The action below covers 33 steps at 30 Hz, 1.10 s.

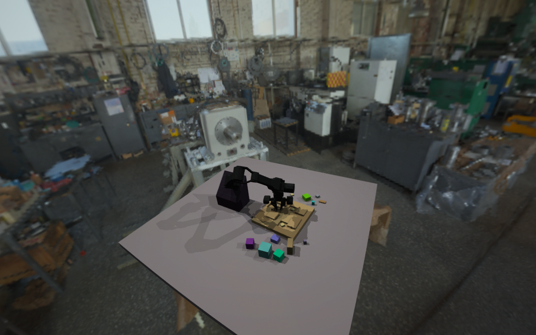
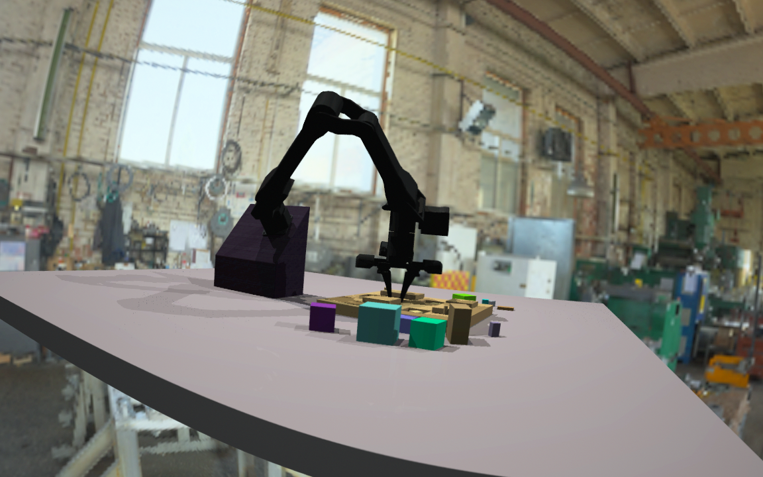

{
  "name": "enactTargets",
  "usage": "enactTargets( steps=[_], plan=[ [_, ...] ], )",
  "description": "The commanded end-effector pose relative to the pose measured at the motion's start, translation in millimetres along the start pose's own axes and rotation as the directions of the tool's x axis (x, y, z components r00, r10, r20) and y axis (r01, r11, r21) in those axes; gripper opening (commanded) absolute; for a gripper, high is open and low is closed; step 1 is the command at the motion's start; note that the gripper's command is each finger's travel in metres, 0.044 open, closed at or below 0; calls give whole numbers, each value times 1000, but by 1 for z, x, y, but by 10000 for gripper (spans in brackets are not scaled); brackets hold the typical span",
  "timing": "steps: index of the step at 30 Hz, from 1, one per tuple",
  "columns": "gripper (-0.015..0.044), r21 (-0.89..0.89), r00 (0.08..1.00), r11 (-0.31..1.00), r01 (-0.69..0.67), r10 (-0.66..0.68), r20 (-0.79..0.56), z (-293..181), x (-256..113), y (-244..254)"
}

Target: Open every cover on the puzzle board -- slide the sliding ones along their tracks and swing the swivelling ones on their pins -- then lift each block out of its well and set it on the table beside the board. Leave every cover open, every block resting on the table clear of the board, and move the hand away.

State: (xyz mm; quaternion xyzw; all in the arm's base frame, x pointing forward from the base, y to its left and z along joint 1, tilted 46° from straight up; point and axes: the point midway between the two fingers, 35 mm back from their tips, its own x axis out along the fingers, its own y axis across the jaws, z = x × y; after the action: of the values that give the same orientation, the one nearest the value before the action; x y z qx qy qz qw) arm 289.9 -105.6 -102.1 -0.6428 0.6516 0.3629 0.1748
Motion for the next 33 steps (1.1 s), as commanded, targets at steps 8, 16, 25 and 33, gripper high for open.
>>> enactTargets(
  steps=[8,16,25,33],
  plan=[
    [80,0,1000,1000,1,-1,0,0,-7,-1],
    [80,-2,1000,1000,1,-1,0,1,-18,-1],
    [80,-4,1000,1000,1,-1,0,1,-29,-1],
    [80,-6,1000,1000,0,0,-1,1,-40,0]
  ],
)
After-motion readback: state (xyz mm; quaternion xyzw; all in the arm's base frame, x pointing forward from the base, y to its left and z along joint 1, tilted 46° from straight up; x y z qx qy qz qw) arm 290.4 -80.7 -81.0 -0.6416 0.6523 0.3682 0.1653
